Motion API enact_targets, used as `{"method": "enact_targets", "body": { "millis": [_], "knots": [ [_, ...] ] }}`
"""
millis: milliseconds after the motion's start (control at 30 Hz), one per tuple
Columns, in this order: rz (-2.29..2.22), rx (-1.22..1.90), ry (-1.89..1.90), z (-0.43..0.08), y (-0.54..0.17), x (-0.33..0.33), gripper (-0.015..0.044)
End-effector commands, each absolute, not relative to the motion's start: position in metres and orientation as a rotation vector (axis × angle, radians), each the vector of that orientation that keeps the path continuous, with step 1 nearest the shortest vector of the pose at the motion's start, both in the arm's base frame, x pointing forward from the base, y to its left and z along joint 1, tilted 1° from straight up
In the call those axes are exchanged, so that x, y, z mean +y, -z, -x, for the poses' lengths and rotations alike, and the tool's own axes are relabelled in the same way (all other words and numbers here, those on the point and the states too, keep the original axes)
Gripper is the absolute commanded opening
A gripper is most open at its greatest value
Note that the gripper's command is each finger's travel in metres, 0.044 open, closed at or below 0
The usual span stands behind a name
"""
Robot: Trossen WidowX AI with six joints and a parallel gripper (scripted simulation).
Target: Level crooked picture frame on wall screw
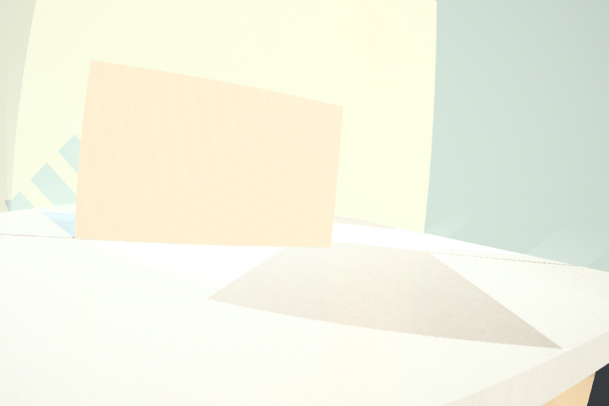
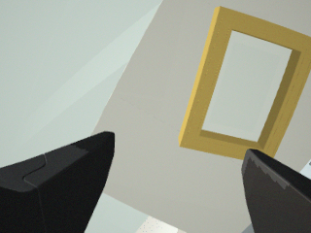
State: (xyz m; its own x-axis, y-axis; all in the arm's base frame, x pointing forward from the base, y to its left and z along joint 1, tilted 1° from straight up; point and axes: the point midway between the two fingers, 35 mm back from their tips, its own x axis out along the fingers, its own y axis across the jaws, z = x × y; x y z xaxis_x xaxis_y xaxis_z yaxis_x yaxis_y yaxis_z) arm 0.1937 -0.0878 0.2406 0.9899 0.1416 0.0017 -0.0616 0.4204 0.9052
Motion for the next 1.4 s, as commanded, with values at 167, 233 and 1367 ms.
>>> {"method": "enact_targets", "body": {
  "millis": [167, 233, 1367],
  "knots": [
    [-1.132, 0.079, -0.127, -0.195, -0.24, -0.088, 0.026],
    [-1.148, 0.08, -0.128, -0.204, -0.237, -0.092, 0.026],
    [-1.257, 0.08, -0.133, -0.311, -0.209, -0.081, 0.026]
  ]
}}
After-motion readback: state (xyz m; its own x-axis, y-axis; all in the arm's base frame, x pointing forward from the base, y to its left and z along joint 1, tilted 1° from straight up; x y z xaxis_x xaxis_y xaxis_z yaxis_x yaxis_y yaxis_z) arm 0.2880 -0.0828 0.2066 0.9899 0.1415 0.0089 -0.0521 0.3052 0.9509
